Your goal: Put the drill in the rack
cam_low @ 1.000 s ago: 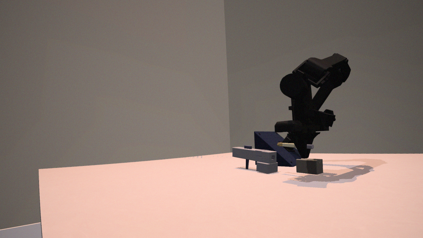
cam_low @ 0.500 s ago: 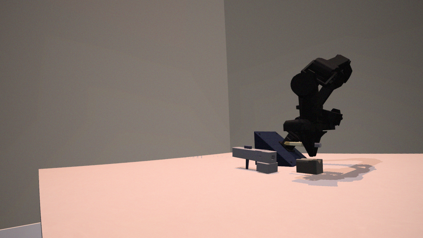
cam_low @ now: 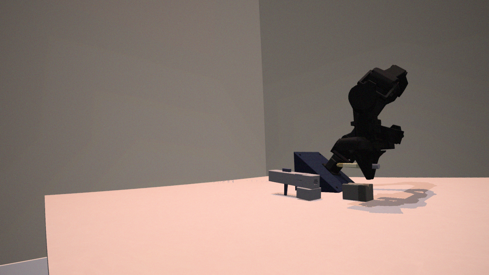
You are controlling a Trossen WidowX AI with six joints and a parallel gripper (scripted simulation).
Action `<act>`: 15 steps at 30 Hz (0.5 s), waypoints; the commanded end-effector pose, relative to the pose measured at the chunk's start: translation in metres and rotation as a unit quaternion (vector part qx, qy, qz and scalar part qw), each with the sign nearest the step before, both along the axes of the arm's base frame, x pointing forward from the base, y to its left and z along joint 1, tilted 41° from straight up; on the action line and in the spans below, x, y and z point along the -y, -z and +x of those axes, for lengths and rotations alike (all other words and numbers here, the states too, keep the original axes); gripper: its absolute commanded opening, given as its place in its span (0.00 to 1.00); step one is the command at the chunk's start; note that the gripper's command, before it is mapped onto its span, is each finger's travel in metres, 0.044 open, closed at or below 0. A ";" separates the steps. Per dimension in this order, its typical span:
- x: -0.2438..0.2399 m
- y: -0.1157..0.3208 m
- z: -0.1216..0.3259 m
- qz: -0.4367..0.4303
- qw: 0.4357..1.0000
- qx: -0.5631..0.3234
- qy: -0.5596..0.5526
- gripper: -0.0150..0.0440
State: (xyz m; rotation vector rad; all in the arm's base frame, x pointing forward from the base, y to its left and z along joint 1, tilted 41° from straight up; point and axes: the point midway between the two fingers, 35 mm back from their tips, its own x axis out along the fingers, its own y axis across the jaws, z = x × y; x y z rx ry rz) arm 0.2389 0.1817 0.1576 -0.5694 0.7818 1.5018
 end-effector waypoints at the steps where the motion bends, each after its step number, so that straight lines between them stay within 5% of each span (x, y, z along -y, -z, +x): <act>1: 0.000 -0.001 -0.009 -0.003 1.000 -0.003 0.003 0.25; 15: -0.003 -0.002 -0.025 -0.003 1.000 -0.004 0.003 0.25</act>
